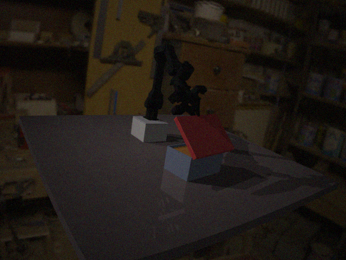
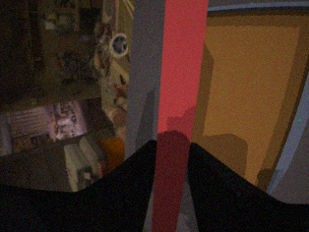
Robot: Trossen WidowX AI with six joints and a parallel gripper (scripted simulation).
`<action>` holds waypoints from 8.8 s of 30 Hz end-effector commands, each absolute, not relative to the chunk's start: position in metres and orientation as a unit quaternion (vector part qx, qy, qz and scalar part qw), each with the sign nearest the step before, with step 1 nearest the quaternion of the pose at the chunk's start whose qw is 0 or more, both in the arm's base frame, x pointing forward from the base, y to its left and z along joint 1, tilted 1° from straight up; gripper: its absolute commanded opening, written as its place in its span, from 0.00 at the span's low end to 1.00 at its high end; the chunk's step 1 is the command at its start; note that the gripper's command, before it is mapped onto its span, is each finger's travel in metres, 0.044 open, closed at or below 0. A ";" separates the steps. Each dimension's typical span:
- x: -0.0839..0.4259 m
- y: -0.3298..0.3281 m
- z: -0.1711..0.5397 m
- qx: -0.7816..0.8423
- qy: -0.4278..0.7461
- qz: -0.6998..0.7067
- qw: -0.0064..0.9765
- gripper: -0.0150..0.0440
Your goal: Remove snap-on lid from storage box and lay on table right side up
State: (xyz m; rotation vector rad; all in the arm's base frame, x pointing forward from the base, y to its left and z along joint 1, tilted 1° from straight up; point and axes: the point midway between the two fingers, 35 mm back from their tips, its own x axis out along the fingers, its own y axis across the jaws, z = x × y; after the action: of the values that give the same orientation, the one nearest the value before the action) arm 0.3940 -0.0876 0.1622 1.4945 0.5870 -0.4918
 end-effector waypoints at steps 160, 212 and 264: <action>0.345 0.204 0.175 0.672 0.255 -0.209 0.663 0.25; 0.335 0.254 0.155 0.673 0.255 -0.209 0.662 0.25; 0.336 0.256 0.113 0.673 0.256 -0.209 0.662 0.25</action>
State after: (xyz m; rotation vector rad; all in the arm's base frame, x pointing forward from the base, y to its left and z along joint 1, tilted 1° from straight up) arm 0.3348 0.2553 0.1140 1.5193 0.5843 -0.4756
